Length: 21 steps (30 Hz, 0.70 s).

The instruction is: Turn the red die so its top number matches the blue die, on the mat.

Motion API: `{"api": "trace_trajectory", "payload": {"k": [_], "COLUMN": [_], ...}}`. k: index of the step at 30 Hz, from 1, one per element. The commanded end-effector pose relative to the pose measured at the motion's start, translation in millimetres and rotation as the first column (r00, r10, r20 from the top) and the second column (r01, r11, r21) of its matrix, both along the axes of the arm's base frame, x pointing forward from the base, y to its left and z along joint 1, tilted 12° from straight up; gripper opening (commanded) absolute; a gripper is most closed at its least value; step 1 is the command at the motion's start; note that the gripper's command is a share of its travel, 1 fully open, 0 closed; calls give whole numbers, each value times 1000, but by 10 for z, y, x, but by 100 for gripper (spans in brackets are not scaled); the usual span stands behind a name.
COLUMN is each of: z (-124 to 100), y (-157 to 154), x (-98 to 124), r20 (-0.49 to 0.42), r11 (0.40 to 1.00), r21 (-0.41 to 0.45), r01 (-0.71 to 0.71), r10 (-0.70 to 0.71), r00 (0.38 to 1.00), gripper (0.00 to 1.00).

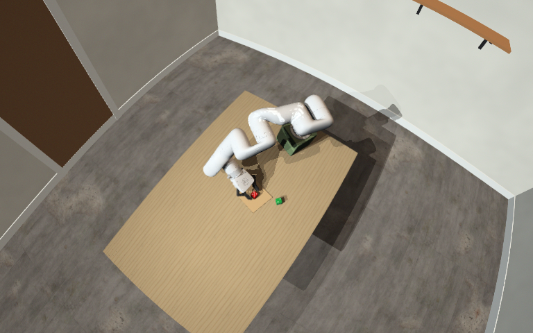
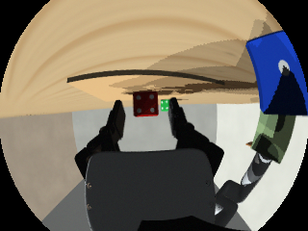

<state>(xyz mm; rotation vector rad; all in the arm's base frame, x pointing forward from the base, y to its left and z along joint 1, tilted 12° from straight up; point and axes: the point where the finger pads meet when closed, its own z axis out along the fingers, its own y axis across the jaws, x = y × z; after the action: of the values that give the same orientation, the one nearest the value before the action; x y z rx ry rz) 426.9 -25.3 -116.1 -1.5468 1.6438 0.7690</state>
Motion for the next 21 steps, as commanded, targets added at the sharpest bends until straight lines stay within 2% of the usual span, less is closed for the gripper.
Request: {"api": "trace_trajectory", "payload": {"k": [1, 21], "z": [31, 547], "y": [-13, -117], "x": [10, -34], "r20": [3, 3], "r11": [1000, 1000], "r21": [-1, -1], "r01": [0, 0], "r10": [0, 0], "r00": [1000, 1000], "gripper": [69, 69]}}
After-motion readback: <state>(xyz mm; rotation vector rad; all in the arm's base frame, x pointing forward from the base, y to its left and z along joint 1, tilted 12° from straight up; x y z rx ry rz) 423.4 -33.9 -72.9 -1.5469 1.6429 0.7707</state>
